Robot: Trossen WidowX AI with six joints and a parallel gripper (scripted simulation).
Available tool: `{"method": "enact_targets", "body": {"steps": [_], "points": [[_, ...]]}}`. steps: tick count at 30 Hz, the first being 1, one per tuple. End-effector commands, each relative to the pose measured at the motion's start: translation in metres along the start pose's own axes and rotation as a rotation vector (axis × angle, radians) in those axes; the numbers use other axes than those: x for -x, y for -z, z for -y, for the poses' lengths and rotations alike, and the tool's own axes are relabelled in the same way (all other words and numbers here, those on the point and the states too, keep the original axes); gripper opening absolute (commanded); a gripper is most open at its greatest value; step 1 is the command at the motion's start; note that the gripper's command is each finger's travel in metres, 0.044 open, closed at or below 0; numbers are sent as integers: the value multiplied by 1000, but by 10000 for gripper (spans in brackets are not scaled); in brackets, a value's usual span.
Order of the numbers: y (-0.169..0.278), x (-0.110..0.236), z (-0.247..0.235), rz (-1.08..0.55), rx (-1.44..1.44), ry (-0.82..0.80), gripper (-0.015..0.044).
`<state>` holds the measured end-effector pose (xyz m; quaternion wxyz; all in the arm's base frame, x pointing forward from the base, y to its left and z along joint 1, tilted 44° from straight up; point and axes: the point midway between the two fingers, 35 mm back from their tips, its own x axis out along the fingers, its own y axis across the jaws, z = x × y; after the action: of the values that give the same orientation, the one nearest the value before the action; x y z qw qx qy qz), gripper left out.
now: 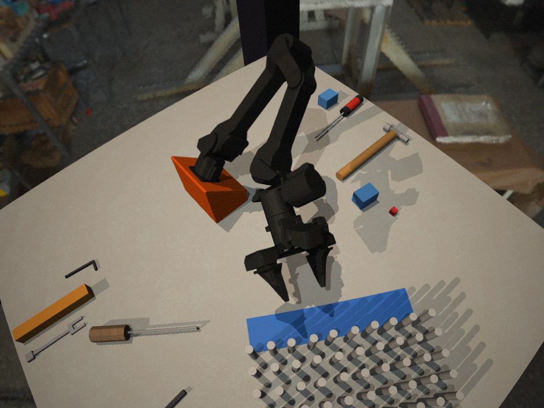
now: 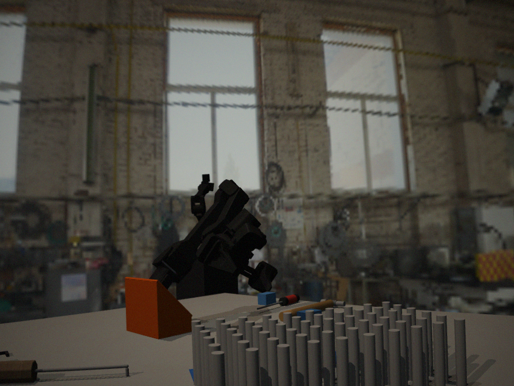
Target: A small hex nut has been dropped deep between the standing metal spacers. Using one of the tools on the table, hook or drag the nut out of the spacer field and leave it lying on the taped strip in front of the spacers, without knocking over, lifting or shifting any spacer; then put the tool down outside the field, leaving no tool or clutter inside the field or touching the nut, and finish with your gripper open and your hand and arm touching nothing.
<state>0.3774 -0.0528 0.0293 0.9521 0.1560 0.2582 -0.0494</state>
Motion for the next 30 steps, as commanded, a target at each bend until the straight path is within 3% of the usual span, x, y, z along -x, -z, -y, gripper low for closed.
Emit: {"method": "enact_targets", "body": {"steps": [1,20,30], "points": [[0,0,0,-1,-6,-5,440],[0,0,0,-1,-6,-5,440],[15,-18,75,-169,119,168,440]]}}
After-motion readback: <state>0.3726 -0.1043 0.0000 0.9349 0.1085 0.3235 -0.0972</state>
